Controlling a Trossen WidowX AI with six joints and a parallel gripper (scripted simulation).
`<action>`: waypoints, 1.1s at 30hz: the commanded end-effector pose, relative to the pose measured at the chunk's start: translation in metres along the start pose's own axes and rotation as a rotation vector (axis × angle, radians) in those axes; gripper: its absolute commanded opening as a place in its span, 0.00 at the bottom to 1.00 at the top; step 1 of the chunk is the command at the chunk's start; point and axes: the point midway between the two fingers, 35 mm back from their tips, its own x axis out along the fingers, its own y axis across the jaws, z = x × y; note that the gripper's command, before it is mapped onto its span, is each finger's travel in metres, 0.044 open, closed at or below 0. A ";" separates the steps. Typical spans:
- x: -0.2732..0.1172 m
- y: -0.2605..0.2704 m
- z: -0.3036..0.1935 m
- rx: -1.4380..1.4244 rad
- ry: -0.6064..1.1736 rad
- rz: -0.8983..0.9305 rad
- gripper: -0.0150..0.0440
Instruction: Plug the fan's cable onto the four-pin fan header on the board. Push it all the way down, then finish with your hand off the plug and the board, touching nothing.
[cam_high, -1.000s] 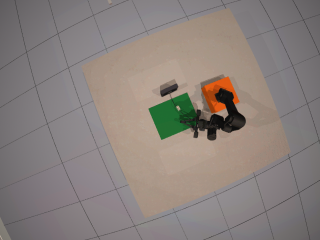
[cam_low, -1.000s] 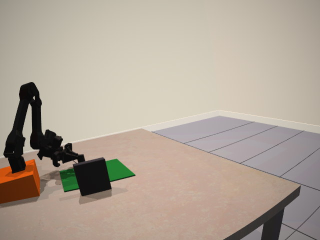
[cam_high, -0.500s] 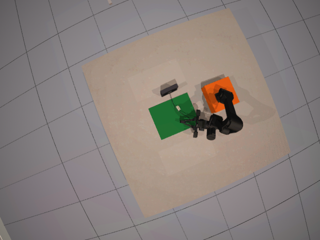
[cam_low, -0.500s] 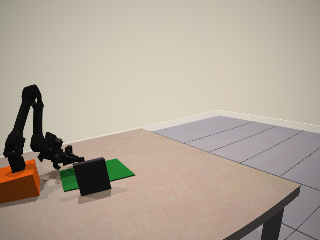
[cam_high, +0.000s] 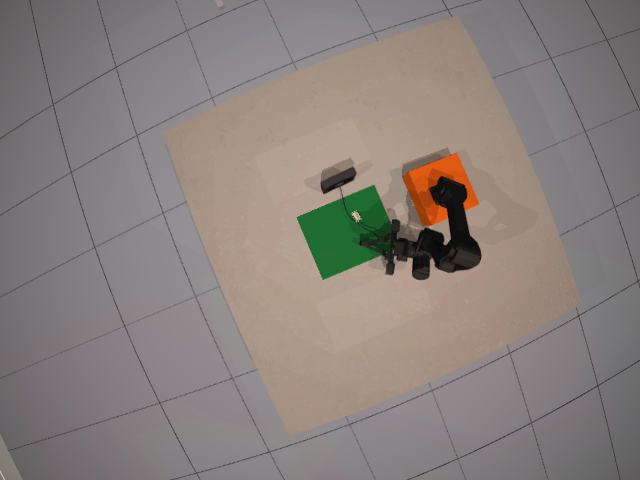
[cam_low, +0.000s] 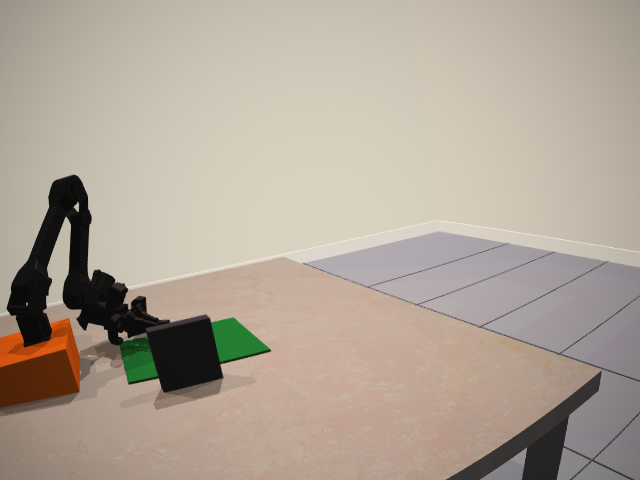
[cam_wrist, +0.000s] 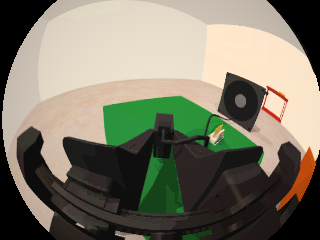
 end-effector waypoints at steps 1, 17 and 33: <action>0.001 0.001 -0.003 0.007 -0.005 -0.003 0.25; 0.001 0.000 -0.008 -0.001 0.000 0.000 0.25; 0.001 0.000 -0.008 -0.001 0.000 0.000 0.25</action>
